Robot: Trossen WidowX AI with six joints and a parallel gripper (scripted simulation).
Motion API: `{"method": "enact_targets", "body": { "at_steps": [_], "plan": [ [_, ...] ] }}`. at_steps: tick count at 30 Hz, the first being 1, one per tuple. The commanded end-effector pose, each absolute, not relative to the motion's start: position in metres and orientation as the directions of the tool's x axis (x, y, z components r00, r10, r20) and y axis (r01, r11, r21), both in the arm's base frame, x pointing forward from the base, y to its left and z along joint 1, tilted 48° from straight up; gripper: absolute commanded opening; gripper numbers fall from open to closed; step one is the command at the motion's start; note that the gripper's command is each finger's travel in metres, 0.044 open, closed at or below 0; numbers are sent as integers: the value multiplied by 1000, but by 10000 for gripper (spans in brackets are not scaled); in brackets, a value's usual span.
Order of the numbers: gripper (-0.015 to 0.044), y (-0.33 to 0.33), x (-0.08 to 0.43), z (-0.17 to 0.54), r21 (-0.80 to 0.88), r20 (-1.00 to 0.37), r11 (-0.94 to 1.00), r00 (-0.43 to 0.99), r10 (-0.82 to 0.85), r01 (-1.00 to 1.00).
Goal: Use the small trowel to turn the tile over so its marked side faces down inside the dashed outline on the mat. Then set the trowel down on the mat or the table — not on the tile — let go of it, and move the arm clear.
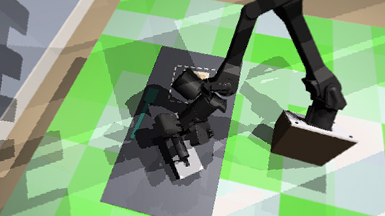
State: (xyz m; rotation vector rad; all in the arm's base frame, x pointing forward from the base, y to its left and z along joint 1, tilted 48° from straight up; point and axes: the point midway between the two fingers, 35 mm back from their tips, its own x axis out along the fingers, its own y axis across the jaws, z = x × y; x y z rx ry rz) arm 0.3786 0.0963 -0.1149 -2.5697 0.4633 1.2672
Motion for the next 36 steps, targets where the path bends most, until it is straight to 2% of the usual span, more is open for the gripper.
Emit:
{"method": "enact_targets", "body": {
  "at_steps": [1, 15, 29, 36],
  "plan": [
    [0, 108, 384, -123, -42, -841, -951, 525, -131, -305],
    [0, 123, 374, -157, 28, -958, -997, 284, -47, -72],
    [0, 136, 357, -177, -37, -999, -989, 18, 40, 141],
    [0, 136, 356, -178, -43, -999, -988, 6, 44, 150]
  ]
}}
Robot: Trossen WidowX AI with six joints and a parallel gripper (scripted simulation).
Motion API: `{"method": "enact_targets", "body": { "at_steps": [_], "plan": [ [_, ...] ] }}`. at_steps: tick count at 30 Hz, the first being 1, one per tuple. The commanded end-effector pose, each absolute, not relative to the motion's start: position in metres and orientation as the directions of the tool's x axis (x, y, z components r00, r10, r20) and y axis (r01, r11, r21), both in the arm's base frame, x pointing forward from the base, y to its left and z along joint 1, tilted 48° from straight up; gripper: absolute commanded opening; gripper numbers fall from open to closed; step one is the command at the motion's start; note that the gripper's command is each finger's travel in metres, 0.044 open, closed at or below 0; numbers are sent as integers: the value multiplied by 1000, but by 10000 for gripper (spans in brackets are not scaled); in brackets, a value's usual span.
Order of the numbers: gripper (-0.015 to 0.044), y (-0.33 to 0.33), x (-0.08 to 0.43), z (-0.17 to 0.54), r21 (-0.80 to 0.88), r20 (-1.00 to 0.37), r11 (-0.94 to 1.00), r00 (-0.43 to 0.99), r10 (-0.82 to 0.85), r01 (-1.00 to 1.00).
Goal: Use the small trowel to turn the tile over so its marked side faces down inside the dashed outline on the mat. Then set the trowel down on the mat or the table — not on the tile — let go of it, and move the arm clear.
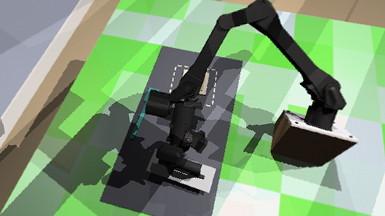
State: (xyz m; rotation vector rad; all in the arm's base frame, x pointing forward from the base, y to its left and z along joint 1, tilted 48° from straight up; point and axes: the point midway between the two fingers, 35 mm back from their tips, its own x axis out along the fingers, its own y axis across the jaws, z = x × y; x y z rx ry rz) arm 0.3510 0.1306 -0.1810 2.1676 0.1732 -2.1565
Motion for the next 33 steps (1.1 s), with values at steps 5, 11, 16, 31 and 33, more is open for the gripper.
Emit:
{"method": "enact_targets", "body": {
  "at_steps": [5, 11, 16, 31, 33],
  "plan": [
    [0, 135, 356, -179, -43, -999, -988, 6, 44, 150],
    [0, 127, 357, -186, -42, -999, -988, 6, 44, 150],
    [0, 121, 359, -191, -42, -999, -988, 6, 43, 150],
    [79, 109, 360, -203, -41, -999, -988, 5, 42, 150],
    [131, 109, 360, -203, -41, -999, -988, 5, 42, 150]
  ]
}}
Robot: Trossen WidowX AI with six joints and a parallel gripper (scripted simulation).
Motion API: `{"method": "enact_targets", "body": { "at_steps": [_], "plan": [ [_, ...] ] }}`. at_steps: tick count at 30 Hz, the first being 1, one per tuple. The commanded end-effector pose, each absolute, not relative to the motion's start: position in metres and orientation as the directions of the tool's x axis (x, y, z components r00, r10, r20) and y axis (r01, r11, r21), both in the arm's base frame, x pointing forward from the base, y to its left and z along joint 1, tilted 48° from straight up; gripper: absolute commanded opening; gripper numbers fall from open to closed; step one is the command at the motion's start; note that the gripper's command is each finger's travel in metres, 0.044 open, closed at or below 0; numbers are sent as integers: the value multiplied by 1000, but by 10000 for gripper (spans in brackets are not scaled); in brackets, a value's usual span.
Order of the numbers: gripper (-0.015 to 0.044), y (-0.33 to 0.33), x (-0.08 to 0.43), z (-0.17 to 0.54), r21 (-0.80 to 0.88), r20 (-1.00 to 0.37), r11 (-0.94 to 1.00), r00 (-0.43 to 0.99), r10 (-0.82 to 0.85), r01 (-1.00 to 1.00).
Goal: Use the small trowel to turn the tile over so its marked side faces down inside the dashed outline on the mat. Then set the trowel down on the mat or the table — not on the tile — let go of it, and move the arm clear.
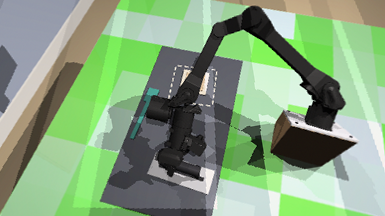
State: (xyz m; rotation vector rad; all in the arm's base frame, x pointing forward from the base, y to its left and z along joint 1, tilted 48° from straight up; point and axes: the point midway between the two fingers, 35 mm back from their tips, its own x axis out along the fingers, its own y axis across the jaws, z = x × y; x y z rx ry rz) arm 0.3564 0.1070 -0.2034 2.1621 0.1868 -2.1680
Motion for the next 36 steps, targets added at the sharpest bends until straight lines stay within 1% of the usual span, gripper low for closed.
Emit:
{"method": "enact_targets", "body": {
  "at_steps": [1, 6, 7, 17, 29, 33, 36],
  "plan": [
    [157, 109, 360, -203, -41, -999, -988, 5, 42, 150],
    [289, 109, 360, -203, -41, -999, -988, 5, 42, 150],
    [300, 109, 360, -203, -41, -999, -988, 5, 42, 150],
    [300, 109, 360, -200, -41, -999, -988, 5, 42, 150],
    [300, 106, 359, -150, -37, -999, -989, 1, 38, 146],
    [300, 105, 358, -144, -37, -999, -989, 0, 37, 145],
    [300, 118, 348, -125, -37, -999, -989, 3, 38, 144]
  ]
}}
